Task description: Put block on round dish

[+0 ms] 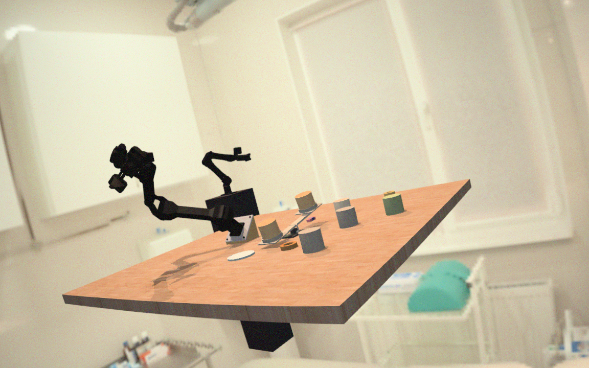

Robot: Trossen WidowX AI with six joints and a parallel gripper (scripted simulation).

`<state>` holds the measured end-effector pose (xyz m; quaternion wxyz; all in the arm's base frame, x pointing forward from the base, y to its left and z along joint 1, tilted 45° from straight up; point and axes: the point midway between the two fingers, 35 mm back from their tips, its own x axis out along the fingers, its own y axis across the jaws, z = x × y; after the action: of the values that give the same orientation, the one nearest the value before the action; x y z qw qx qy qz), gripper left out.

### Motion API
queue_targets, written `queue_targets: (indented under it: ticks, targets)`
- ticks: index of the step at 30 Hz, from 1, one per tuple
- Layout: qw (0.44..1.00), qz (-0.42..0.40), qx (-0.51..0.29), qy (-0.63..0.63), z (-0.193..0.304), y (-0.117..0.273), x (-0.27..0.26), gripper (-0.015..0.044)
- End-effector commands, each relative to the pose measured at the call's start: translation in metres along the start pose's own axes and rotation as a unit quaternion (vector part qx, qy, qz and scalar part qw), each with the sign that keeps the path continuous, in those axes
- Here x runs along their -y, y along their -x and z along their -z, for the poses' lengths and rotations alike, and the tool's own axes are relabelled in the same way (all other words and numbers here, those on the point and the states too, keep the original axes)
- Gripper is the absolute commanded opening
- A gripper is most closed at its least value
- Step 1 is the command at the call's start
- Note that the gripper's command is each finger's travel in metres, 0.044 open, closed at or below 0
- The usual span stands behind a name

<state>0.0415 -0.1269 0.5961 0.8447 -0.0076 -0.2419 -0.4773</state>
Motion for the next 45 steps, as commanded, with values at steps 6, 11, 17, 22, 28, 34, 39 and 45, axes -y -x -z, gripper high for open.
queue_targets:
  ticks: [6,11,17,22,28,34,39,45]
  targets:
    - [0.998,-0.052,0.012,0.036,0.010,-0.003,-0.041,0.0440]
    - [0.993,-0.105,-0.020,0.040,0.035,-0.001,-0.082,0.0440]
    - [0.978,-0.188,-0.078,0.049,0.079,0.015,-0.147,0.0440]
    - [0.958,-0.250,-0.128,0.061,0.117,0.041,-0.193,0.0440]
    - [0.926,-0.316,-0.191,0.083,0.164,0.084,-0.239,0.0440]
    - [0.885,-0.372,-0.254,0.115,0.211,0.139,-0.270,0.0440]
    - [0.849,-0.407,-0.302,0.152,0.249,0.190,-0.282,0.0440]
    - [0.801,-0.435,-0.353,0.211,0.293,0.254,-0.278,0.0440]
